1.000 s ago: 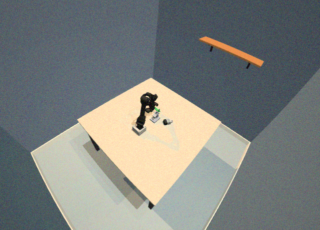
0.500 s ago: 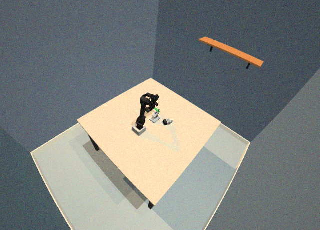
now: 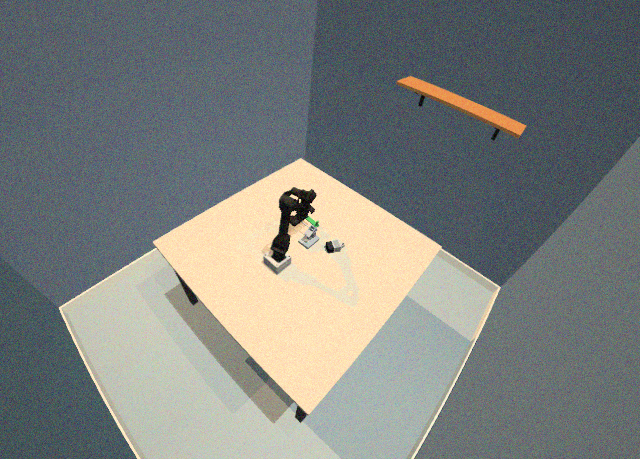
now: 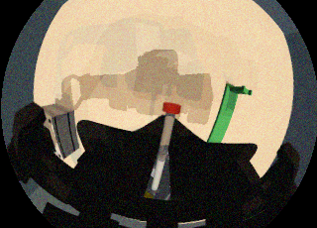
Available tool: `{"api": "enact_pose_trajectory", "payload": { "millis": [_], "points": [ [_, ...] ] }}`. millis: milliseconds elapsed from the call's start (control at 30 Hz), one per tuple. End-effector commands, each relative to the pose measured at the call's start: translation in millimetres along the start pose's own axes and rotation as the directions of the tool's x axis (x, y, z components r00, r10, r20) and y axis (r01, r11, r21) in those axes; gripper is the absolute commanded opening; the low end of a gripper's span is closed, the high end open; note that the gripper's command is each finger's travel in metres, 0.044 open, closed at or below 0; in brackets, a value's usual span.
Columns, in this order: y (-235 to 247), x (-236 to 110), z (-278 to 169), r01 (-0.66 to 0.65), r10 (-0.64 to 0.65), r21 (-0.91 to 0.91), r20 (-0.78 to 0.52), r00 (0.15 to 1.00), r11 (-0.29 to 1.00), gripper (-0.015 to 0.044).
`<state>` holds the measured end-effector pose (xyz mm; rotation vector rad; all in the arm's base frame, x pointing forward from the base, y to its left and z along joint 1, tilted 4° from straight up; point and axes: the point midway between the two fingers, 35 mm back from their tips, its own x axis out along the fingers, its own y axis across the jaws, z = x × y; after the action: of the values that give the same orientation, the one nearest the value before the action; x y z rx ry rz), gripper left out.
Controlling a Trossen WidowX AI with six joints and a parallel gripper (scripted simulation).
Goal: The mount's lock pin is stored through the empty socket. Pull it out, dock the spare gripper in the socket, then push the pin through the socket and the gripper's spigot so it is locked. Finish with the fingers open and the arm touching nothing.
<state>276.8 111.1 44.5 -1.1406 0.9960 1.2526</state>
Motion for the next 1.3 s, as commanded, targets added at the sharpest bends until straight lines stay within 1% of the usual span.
{"api": "enact_pose_trajectory", "payload": {
  "millis": [0,1267],
  "points": [
    [-0.3,0.3,3.2,-0.001,0.001,0.004,0.001,1.000,1.000,0.0000],
    [-0.5,4.9,36.9,-0.003,0.003,0.002,-0.006,1.000,1.000,0.0000]
  ]
}}
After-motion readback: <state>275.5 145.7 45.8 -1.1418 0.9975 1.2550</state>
